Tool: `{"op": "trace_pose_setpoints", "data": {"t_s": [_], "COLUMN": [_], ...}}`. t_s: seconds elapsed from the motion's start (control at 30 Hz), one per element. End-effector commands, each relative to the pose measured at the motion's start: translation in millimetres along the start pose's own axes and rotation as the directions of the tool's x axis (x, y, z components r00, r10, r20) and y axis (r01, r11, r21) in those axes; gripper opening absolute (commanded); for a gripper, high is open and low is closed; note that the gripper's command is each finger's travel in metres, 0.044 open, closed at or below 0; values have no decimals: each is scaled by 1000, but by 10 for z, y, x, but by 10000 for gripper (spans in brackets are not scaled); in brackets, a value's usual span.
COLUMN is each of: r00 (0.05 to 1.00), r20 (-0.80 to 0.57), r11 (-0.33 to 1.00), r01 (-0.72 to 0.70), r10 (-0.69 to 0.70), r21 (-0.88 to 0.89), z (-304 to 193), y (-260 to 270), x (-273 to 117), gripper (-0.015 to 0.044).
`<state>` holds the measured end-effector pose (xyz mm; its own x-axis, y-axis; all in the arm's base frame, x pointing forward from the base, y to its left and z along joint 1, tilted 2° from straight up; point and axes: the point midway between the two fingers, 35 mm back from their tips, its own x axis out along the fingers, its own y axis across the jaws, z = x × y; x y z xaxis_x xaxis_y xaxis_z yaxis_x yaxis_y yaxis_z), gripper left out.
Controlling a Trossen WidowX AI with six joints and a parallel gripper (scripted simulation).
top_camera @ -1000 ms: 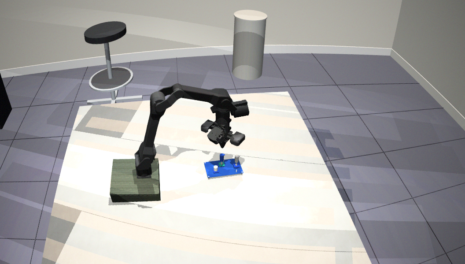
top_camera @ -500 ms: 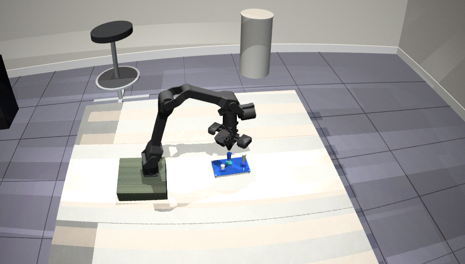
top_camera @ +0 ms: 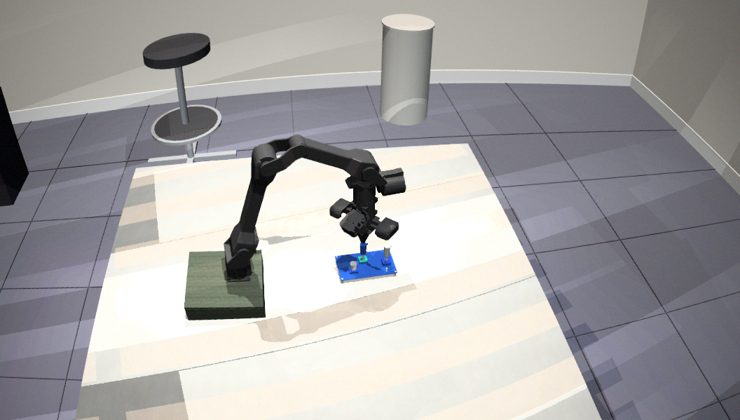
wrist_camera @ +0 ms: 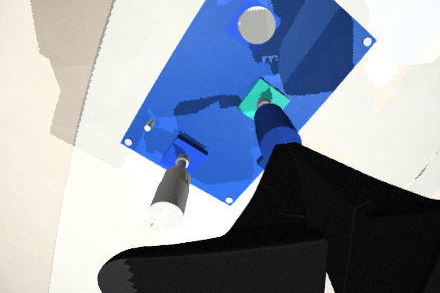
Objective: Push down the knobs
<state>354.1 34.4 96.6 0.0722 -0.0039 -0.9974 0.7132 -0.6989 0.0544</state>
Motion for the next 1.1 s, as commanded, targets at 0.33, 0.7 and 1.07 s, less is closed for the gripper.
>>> {"op": "trace_pose_setpoints", "data": {"t_s": [0.33,0.7,1.07], "r00": [1000,1000,1000], "r20": [2,2,2], "r11": [1000,1000,1000], "r01": [-4,-4,-4], "r10": [4,4,4], "r21": [-4,-4,-4], "z": [4,4,4], "y": [6,6,6], "x": [34,64,56], "gripper": [0,0,0]}}
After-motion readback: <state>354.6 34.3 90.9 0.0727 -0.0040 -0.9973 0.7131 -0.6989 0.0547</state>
